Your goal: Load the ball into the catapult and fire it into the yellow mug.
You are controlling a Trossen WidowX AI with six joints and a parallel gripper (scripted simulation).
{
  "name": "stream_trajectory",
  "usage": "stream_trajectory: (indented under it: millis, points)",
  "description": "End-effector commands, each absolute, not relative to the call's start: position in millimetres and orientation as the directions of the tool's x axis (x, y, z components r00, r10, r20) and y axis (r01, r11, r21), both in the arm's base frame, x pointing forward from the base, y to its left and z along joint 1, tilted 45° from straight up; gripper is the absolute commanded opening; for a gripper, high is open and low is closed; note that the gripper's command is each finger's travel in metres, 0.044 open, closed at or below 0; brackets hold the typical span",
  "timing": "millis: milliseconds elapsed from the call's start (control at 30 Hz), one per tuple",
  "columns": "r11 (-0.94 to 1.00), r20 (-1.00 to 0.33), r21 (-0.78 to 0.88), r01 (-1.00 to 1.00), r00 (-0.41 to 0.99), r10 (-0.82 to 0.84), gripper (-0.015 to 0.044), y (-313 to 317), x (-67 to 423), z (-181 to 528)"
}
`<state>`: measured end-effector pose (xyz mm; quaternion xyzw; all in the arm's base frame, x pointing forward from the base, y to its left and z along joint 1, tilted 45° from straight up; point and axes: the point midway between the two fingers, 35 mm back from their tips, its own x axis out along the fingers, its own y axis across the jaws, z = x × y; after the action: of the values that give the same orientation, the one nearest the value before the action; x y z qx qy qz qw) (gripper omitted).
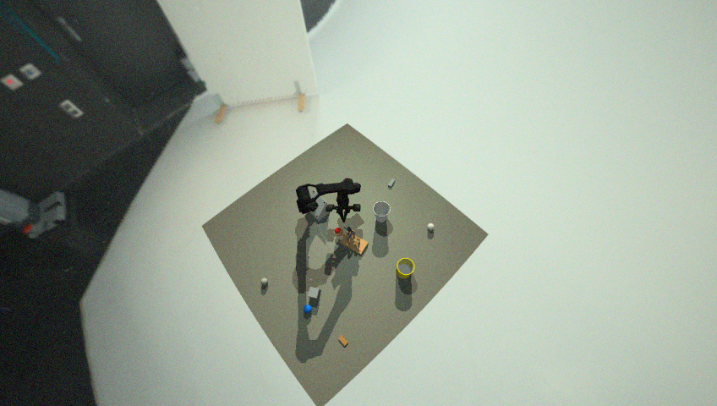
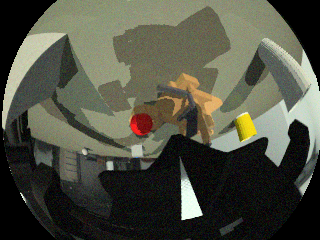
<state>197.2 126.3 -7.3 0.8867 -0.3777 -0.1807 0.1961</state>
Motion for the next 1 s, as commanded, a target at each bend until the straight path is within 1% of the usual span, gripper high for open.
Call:
stream_trajectory:
  millis: [0,967]
  points:
    - [-0.634,-0.167,0.495,-0.594,0.651,-0.740,0.0000,120,198,-12]
    - [-0.633,-0.163,0.495,-0.596,0.651,-0.741,0.0000,85,202,-44]
